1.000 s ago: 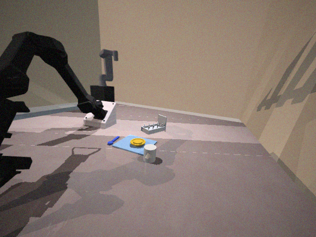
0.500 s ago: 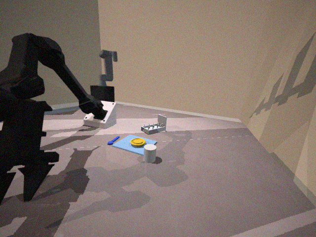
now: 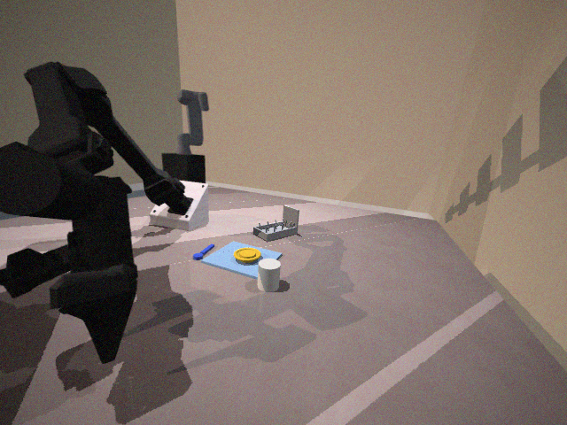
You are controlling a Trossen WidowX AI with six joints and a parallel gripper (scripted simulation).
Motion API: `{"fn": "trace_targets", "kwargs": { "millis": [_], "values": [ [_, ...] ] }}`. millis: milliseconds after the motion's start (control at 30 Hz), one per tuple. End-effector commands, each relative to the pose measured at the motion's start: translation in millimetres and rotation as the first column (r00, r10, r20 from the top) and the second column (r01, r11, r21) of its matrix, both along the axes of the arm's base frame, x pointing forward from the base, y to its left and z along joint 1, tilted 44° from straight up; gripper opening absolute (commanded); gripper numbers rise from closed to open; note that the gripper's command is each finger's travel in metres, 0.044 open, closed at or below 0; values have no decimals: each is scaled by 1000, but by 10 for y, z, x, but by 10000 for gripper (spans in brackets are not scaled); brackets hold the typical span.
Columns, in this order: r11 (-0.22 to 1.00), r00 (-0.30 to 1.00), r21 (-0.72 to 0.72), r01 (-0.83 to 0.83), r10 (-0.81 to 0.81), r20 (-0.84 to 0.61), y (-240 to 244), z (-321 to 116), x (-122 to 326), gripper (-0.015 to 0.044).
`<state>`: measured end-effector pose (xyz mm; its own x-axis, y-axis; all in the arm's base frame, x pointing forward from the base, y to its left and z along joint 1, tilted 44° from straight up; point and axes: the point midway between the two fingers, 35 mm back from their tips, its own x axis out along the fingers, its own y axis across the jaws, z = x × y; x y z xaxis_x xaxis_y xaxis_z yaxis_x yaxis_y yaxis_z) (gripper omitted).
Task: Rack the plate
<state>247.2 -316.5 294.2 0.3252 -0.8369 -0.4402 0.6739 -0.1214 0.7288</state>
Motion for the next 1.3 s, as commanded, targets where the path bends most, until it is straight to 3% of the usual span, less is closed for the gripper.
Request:
{"fn": "trace_targets", "kwargs": {
  "millis": [0,567,1267],
  "values": [
    [998,990,24,-65,68,-120,129,-194,148,400],
    [944,795,136,-300,327,-511,701,-745,509,400],
    [787,274,332,-520,522,-808,1428,-1248,629,400]
  ]
}}
